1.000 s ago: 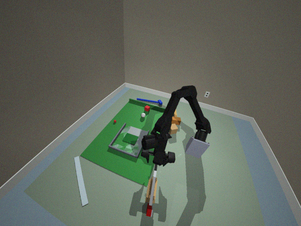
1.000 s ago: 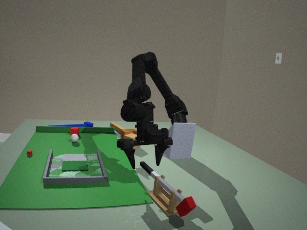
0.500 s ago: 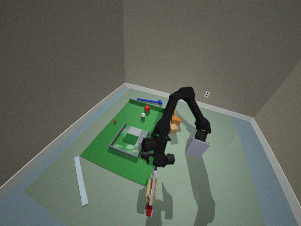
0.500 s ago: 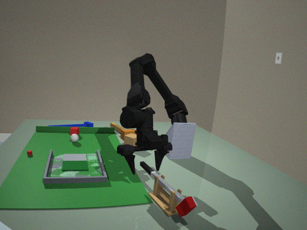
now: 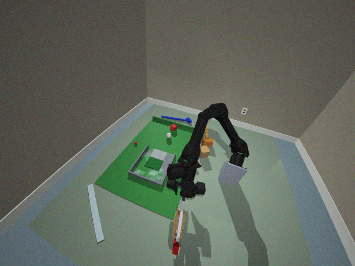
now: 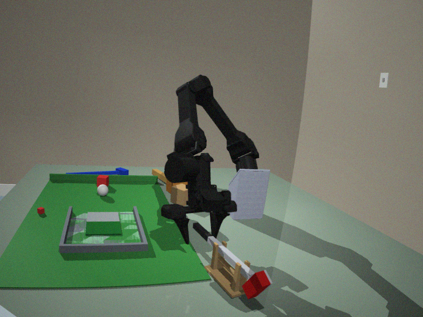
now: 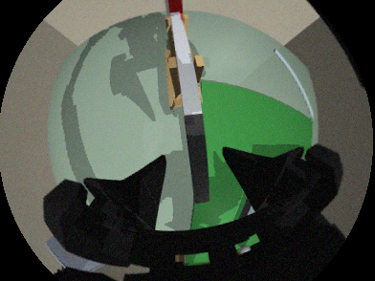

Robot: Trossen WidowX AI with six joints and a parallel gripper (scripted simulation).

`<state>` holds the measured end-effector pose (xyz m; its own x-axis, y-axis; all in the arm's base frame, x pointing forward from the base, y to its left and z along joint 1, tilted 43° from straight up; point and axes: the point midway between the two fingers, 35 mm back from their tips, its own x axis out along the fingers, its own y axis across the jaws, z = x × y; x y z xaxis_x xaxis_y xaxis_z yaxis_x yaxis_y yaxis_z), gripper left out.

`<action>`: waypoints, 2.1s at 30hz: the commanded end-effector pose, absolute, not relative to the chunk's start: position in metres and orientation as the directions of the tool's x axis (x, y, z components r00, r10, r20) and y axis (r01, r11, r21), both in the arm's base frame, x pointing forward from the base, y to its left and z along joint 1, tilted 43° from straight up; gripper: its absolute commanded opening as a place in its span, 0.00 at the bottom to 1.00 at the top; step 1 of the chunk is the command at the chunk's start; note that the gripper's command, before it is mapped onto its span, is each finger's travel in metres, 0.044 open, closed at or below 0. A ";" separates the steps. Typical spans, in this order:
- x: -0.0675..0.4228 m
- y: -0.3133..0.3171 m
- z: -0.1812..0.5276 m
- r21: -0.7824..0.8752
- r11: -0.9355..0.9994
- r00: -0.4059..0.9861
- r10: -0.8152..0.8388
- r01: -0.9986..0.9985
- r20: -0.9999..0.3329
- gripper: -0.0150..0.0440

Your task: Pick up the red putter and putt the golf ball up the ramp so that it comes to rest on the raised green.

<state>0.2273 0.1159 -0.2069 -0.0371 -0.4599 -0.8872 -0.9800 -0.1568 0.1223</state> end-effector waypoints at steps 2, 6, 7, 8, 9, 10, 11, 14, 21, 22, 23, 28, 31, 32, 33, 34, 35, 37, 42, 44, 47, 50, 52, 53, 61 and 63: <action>0.227 0.116 -0.207 0.122 -0.157 -0.037 -0.460 -0.980 -0.887 0.64; 0.227 0.116 -0.207 0.122 -0.157 -0.037 -0.460 -0.980 -0.887 0.47; 0.227 0.116 -0.207 0.122 -0.157 -0.037 -0.460 -0.980 -0.887 0.42; 0.227 0.116 -0.207 0.122 -0.157 -0.037 -0.460 -0.980 -0.887 0.38; 0.227 0.116 -0.207 0.122 -0.157 -0.037 -0.460 -0.980 -0.887 0.33; 0.227 0.116 -0.207 0.122 -0.157 -0.037 -0.460 -0.980 -0.887 0.29; 0.227 0.116 -0.207 0.122 -0.157 -0.037 -0.460 -0.980 -0.887 0.28; 0.227 0.116 -0.207 0.122 -0.157 -0.037 -0.460 -0.980 -0.887 0.25; 0.230 0.137 -0.188 0.121 -0.157 -0.037 -0.457 -0.980 -0.889 0.25; 0.230 0.143 -0.182 0.121 -0.157 -0.037 -0.456 -0.980 -0.889 0.25; 0.230 0.149 -0.176 0.121 -0.158 -0.037 -0.456 -0.980 -0.889 0.25; 0.228 0.178 -0.143 0.122 -0.157 -0.038 -0.455 -0.980 -0.890 0.25; 0.226 0.185 -0.133 0.123 -0.157 -0.038 -0.455 -0.980 -0.890 0.25; 0.226 0.185 -0.133 0.123 -0.157 -0.038 -0.455 -0.980 -0.890 0.25; 0.226 0.185 -0.133 0.123 -0.157 -0.038 -0.455 -0.980 -0.890 0.25; 0.226 0.185 -0.133 0.123 -0.157 -0.038 -0.455 -0.980 -0.890 0.25; 0.229 0.181 -0.138 0.112 -0.163 -0.026 -0.454 -0.980 -0.891 0.25; 0.237 0.178 -0.132 0.090 -0.133 -0.021 -0.450 -0.987 -0.893 0.25; 0.265 0.163 -0.105 0.007 -0.015 0.001 -0.438 -1.000 -0.899 0.25; 0.276 0.156 -0.094 -0.026 0.033 0.009 -0.435 -0.999 -0.900 0.25; 0.287 0.142 -0.082 -0.057 0.082 0.016 -0.439 -0.995 -0.898 0.25; 0.295 0.133 -0.073 -0.081 0.118 0.021 -0.442 -0.990 -0.897 0.25; 0.302 0.124 -0.064 -0.107 0.155 0.027 -0.444 -0.982 -0.895 0.25; 0.306 0.119 -0.059 -0.120 0.176 0.030 -0.446 -0.977 -0.895 0.25; 0.335 0.074 -0.011 -0.251 0.359 0.060 -0.467 -0.899 -0.882 0.25; 0.340 0.061 0.001 -0.284 0.403 0.066 -0.475 -0.870 -0.877 0.25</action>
